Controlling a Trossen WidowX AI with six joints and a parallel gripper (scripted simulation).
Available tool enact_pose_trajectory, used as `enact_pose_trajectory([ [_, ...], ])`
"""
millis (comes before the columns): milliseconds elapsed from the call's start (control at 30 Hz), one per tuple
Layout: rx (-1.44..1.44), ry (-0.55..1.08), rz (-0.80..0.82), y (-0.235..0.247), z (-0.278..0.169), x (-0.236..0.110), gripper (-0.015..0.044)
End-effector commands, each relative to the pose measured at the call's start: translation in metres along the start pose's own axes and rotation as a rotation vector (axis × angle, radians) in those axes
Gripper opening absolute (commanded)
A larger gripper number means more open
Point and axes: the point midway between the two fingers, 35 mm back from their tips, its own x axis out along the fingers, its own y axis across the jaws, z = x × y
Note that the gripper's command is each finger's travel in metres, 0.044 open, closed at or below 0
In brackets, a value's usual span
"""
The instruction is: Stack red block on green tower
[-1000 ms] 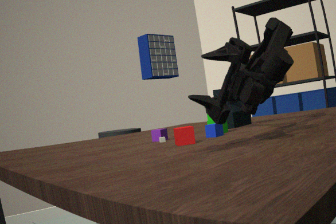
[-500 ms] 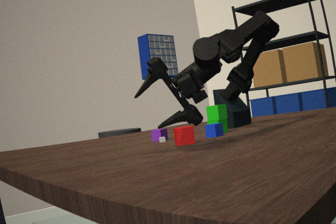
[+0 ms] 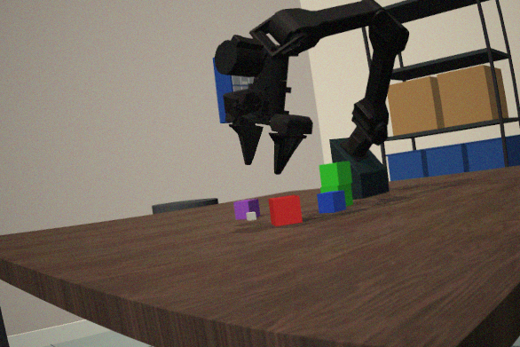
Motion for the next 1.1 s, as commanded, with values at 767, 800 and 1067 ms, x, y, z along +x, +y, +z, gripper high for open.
enact_pose_trajectory([
  [767,0.437,0.153,0.222,0.018,-0.024,0.031,0.044],
  [800,0.437,0.153,0.222,0.018,-0.024,0.031,0.044],
  [1067,0.437,0.153,0.221,0.021,-0.024,0.041,0.044],
])
